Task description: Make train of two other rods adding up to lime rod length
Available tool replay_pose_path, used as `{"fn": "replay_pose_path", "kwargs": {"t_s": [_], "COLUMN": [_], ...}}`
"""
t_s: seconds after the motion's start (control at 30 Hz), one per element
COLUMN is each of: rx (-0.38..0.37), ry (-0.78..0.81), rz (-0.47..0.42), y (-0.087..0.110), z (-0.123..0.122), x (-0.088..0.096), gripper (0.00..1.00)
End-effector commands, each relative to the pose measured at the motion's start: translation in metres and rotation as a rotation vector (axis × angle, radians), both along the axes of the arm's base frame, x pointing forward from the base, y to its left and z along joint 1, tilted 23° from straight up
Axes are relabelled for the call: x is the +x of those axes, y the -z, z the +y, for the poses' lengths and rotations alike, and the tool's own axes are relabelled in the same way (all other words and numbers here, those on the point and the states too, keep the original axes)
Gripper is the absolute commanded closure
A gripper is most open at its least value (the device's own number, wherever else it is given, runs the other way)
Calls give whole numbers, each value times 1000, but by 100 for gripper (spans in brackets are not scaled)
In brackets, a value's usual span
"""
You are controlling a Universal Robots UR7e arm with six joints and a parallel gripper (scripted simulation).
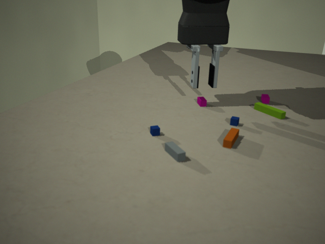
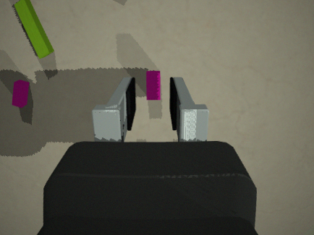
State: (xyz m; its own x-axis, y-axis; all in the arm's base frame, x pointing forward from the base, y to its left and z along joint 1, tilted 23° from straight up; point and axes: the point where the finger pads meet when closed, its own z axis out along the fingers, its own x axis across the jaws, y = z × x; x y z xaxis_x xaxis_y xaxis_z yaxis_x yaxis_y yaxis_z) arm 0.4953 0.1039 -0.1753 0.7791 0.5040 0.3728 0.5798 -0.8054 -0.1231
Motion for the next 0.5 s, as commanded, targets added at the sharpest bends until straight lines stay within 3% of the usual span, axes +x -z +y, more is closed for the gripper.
{"fn": "replay_pose_path", "kwargs": {"t_s": [0.0,0.27,0.47], "rx": [0,0,0], "ry": [0,0,0], "rz": [-1,-1,-1], "y": [-18,-47,-54], "z": [-6,-16,-18], "x": [-4,-12,-13], "gripper": [46,46,46]}}
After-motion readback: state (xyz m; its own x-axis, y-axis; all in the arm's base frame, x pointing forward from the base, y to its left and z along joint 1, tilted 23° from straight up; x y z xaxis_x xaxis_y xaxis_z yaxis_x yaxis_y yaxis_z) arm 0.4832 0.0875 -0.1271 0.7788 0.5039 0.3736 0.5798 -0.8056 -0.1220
